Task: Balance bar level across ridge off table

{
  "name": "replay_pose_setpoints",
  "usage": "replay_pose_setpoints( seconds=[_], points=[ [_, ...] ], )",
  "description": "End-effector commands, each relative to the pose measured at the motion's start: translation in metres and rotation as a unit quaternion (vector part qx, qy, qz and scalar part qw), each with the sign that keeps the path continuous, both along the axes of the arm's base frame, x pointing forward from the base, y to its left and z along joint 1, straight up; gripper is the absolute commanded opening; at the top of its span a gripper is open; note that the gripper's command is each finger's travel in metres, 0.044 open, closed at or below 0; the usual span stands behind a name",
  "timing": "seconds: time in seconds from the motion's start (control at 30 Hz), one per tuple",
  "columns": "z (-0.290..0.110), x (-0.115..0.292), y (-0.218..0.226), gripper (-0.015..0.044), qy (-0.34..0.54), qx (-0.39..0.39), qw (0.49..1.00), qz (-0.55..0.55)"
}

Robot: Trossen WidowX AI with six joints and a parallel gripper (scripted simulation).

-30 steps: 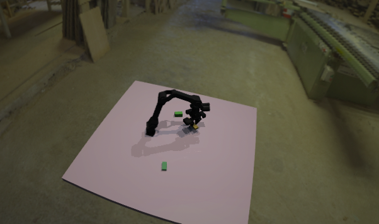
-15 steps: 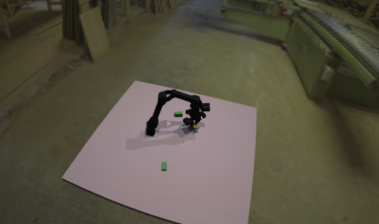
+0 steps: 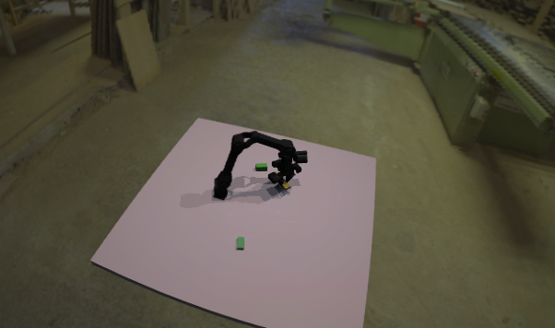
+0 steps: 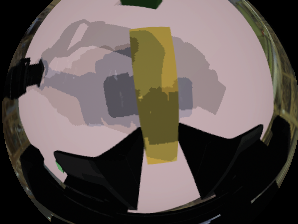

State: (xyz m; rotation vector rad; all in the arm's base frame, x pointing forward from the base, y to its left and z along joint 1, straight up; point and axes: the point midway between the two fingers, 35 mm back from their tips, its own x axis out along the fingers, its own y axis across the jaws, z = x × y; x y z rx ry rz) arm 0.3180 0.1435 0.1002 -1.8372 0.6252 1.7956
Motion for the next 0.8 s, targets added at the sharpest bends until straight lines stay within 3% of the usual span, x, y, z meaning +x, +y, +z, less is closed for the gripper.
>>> replay_pose_setpoints(
  seconds=[0.0, 0.53, 0.77],
  points=[
    [0.0, 0.0, 0.0, 0.0, 0.0, 0.0, 1.0, 0.0],
    [0.0, 0.0, 0.0, 0.0, 0.0, 0.0, 1.0, 0.0],
    [0.0, 0.0, 0.0, 0.0167, 0.0, 0.0, 1.0, 0.0]
  ],
)
